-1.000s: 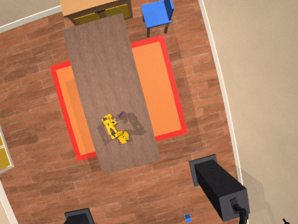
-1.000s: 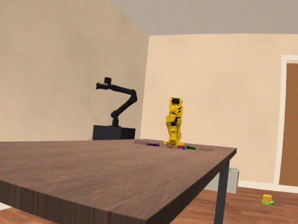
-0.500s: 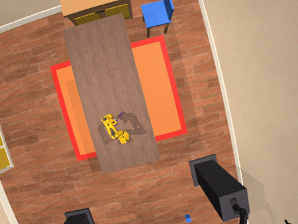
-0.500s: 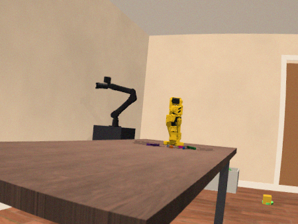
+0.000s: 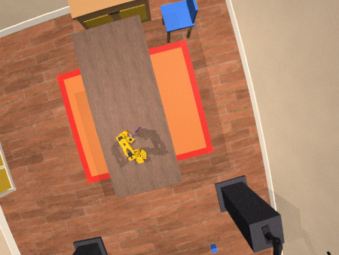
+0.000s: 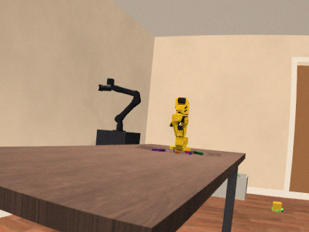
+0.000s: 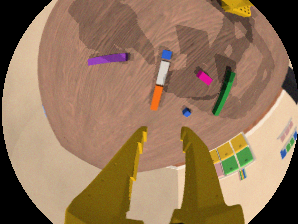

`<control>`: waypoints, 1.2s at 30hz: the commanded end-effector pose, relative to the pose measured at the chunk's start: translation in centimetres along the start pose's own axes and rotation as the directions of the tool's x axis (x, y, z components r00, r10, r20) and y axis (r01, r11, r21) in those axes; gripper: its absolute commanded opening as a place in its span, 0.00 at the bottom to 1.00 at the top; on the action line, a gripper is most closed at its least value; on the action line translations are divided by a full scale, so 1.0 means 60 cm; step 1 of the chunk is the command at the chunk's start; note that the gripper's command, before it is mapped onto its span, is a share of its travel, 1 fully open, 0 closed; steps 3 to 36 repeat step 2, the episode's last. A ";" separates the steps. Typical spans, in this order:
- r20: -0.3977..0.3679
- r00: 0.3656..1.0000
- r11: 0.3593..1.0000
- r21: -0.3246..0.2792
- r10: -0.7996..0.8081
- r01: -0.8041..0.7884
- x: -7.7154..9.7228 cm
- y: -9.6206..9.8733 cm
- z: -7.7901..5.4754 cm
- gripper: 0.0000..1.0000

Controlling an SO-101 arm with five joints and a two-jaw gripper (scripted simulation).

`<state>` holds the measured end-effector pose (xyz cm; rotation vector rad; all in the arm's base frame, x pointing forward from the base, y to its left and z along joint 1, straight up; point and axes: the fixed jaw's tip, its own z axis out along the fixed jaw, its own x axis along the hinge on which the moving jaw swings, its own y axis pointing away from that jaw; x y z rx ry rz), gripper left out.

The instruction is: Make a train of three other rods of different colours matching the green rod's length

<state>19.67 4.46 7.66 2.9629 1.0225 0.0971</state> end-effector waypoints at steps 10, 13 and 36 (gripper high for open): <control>-0.108 0.985 0.989 -0.070 -0.138 0.131 -0.012 0.004 -0.046 0.17; -0.108 0.985 0.989 -0.070 -0.138 0.131 -0.012 0.004 -0.046 0.17; -0.108 0.985 0.989 -0.070 -0.138 0.131 -0.012 0.004 -0.046 0.17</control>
